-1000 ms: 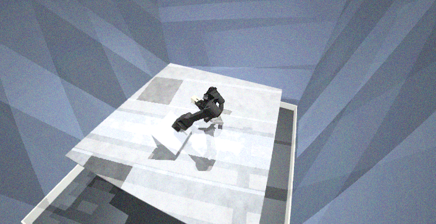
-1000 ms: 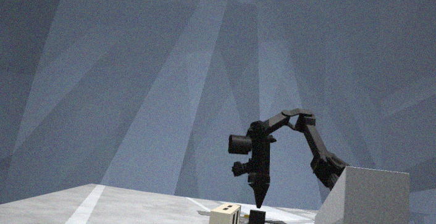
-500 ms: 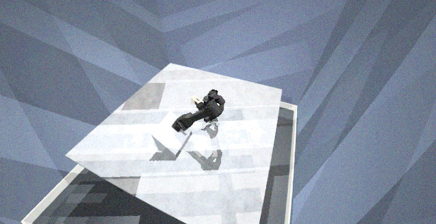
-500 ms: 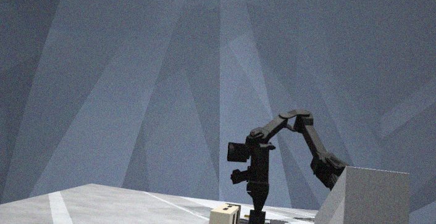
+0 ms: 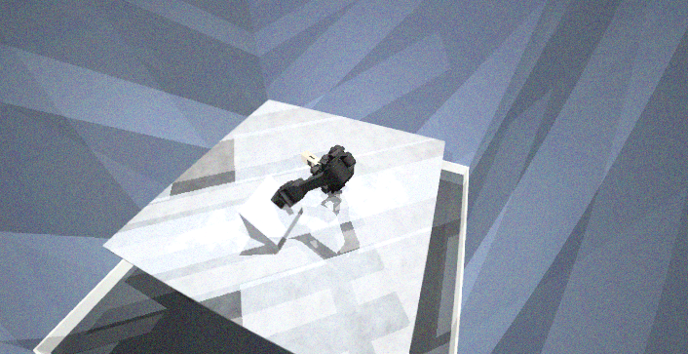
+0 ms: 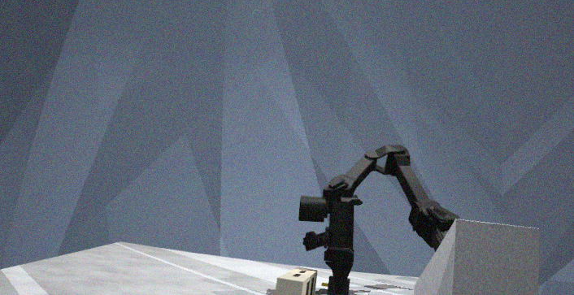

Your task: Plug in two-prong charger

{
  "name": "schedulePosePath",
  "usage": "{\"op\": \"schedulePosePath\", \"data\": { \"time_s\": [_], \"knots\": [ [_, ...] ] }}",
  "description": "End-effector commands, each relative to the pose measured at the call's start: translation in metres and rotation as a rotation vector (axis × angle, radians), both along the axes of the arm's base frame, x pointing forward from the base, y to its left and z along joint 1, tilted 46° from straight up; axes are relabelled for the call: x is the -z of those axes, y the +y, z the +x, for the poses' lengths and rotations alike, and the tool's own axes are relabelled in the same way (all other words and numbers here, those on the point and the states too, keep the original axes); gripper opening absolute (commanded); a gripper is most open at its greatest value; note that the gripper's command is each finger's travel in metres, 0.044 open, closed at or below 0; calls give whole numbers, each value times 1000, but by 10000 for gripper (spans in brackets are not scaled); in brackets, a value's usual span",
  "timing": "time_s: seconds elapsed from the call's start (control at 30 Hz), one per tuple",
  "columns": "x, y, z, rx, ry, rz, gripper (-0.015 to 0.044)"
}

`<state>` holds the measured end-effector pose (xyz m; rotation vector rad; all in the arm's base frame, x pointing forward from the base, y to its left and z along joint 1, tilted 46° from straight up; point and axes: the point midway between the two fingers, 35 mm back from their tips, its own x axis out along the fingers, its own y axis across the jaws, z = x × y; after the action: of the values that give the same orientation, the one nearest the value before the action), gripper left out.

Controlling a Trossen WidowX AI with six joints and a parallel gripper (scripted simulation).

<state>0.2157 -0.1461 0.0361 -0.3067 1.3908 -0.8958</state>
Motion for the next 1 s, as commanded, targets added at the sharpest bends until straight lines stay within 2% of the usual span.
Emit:
{"op": "schedulePosePath", "data": {
  "time_s": [0.0,0.23,0.47,0.6,0.97],
  "knots": [
    [0,0,0,1,-1,0,335],
    [0,0,0,1,-1,0,151],
    [0,0,0,1,-1,0,105],
    [-4,4,1,1,-1,1,0],
    [-28,34,1,0,2,1,0]
  ]
}}
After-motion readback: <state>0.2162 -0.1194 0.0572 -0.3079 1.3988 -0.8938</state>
